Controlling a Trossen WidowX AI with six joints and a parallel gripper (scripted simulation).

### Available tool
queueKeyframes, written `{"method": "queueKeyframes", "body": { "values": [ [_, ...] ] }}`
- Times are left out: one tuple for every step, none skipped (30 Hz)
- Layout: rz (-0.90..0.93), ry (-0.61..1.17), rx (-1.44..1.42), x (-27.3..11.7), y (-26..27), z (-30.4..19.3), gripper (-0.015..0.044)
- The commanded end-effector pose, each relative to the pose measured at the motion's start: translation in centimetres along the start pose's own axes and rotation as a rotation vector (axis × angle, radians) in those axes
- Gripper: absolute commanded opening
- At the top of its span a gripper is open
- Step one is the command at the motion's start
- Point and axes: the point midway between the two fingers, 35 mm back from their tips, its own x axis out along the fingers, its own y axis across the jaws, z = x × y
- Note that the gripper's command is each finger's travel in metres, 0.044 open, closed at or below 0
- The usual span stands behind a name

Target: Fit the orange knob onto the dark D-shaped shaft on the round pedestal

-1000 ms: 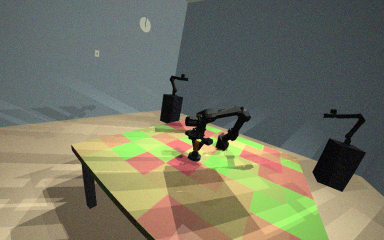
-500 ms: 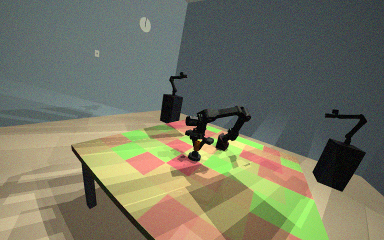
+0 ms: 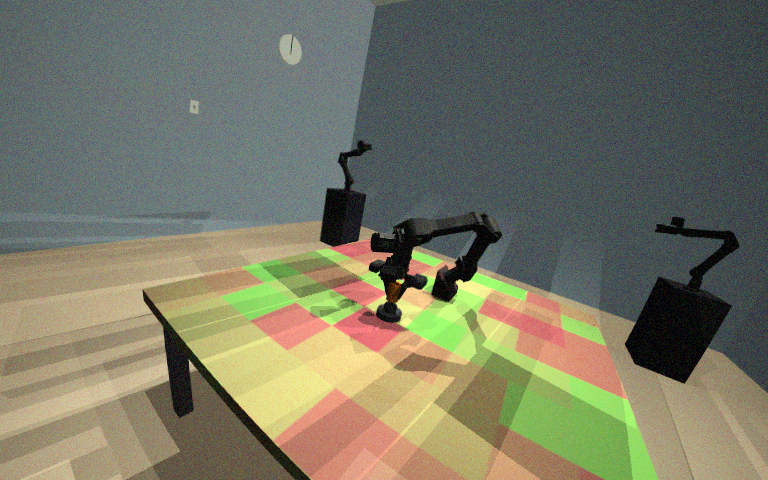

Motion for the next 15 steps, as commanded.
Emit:
{"method": "queueKeyframes", "body": {
  "values": [
    [0.001, -0.003, -0.007, 0.12, 0.09, 0.03, 0.0],
    [0.001, -0.003, -0.007, 0.08, 0.09, 0.03, 0.0],
    [0.001, -0.003, -0.007, 0.08, 0.09, 0.03, 0.0],
    [0.001, -0.003, -0.007, 0.08, 0.09, 0.03, 0.0],
    [0.001, -0.003, -0.007, 0.08, 0.09, 0.03, 0.0],
    [0.001, -0.003, -0.007, 0.08, 0.09, 0.03, 0.0],
    [0.001, -0.003, -0.007, -0.03, 0.11, 0.03, 0.0],
    [0.001, -0.003, -0.007, -0.19, 0.16, 0.04, 0.0],
    [0.001, -0.003, -0.007, -0.24, 0.19, 0.05, 0.0],
    [0.001, -0.003, -0.007, -0.3, 0.24, 0.07, 0.0],
    [0.001, -0.003, -0.007, -0.35, 0.27, 0.1, 0.0],
    [0.001, -0.003, -0.007, -0.39, 0.27, 0.13, 0.0],
    [0.001, -0.003, -0.016, -0.39, 0.27, 0.14, 0.0],
    [0.0, -0.003, -0.033, -0.4, 0.27, 0.14, 0.0],
    [0.0, -0.003, -0.062, -0.41, 0.26, 0.15, 0.0]
  ]
}}
